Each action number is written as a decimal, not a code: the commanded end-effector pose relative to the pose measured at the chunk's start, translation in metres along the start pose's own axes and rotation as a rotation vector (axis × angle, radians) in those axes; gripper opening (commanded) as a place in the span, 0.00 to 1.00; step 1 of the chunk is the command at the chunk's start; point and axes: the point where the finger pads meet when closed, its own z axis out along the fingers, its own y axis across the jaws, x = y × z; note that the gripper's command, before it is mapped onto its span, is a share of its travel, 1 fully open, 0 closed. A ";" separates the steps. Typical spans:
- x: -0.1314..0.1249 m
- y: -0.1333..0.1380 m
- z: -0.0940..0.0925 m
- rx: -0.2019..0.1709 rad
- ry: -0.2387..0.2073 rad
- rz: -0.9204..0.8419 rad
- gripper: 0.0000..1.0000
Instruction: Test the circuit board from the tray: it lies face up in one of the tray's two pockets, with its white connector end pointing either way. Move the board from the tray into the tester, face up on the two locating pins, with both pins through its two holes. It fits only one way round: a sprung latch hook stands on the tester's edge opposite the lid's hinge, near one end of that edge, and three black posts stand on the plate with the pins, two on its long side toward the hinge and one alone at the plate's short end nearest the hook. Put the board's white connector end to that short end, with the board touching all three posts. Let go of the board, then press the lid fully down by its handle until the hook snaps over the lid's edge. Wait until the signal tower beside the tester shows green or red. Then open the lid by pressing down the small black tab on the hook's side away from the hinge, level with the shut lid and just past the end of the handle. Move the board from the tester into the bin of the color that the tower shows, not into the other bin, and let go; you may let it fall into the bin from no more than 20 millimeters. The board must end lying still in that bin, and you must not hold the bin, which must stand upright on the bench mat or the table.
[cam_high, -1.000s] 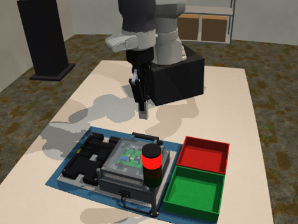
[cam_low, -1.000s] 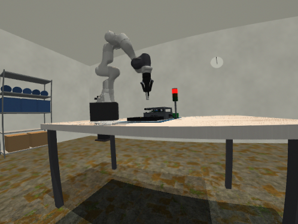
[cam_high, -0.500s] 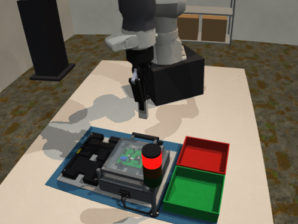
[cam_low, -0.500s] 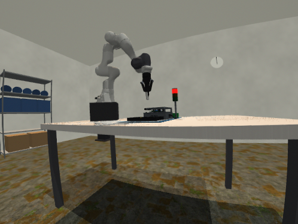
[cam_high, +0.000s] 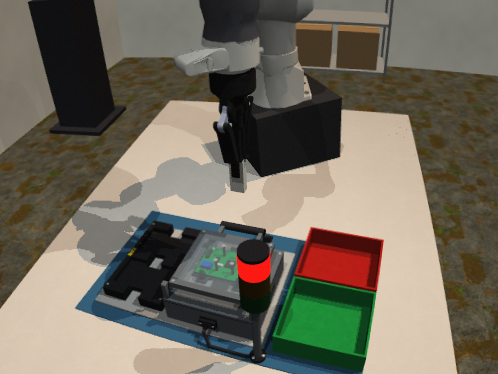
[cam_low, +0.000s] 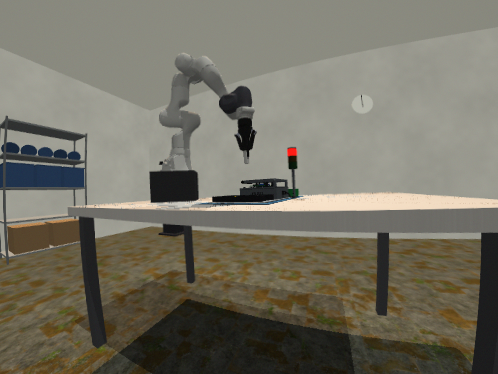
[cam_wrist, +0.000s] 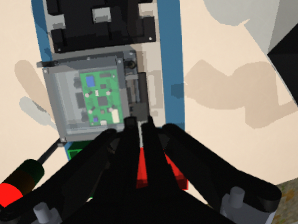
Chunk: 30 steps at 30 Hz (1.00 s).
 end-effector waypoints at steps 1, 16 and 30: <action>-0.001 0.004 -0.002 -0.010 -0.001 -0.024 0.00; -0.013 0.003 -0.002 -0.010 -0.001 -0.024 0.00; -0.067 0.001 -0.002 -0.010 -0.001 -0.024 0.00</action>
